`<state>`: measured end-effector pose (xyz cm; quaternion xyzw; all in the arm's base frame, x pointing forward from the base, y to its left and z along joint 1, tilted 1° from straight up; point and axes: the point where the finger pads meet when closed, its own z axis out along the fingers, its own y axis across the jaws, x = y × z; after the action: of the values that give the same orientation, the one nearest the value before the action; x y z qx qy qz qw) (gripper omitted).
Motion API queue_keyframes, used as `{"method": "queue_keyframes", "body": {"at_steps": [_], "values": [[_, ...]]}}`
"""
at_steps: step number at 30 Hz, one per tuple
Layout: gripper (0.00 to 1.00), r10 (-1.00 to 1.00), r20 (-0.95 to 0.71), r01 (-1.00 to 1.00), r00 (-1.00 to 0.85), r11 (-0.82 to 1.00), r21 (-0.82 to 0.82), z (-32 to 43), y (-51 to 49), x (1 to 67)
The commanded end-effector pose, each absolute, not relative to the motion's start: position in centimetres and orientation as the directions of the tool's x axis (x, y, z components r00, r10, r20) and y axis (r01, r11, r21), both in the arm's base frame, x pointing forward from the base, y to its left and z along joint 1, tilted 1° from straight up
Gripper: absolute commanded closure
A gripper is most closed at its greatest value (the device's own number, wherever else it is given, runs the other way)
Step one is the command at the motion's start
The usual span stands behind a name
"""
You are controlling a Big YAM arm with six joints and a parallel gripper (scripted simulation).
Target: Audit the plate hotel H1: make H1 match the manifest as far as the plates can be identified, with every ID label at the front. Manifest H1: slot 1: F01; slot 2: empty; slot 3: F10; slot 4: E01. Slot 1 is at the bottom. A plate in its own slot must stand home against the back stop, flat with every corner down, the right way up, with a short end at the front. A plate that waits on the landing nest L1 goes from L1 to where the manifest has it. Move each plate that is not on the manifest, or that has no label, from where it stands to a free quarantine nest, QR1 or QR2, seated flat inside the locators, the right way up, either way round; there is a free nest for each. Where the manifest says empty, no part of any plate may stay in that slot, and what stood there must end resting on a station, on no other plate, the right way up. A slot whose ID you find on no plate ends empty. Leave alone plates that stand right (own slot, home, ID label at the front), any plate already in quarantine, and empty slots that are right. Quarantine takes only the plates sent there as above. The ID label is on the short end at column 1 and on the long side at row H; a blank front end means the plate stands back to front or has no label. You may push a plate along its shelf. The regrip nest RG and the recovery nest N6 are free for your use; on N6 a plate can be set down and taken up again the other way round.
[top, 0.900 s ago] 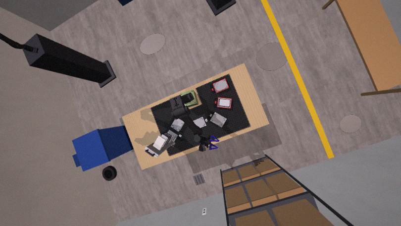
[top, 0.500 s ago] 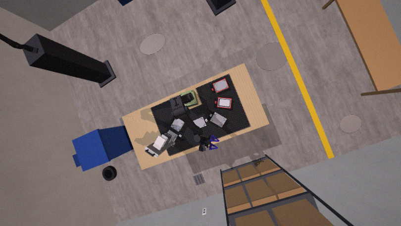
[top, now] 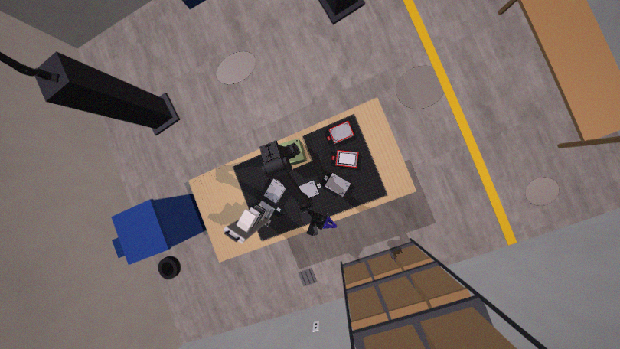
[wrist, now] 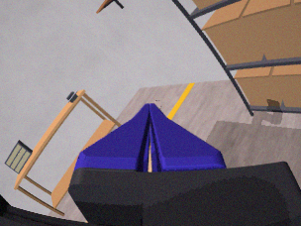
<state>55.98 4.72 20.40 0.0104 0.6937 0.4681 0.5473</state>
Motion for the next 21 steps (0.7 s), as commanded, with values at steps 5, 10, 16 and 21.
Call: {"method": "queue_keyframes", "body": {"at_steps": [5, 10, 16, 21], "values": [[1.0, 0.496, -0.762, -0.402, -0.417, 0.651, 0.644, 20.3, 4.0, 56.3], [1.0, 0.487, -0.758, -0.354, -0.435, 0.681, 0.641, 20.4, 4.0, 56.9], [1.0, 0.469, -0.745, -0.245, -0.475, 0.742, 0.624, 20.1, 3.1, 57.5], [1.0, 0.477, -0.693, -0.137, -0.541, 0.763, 0.632, 15.4, 1.4, 55.8]]}}
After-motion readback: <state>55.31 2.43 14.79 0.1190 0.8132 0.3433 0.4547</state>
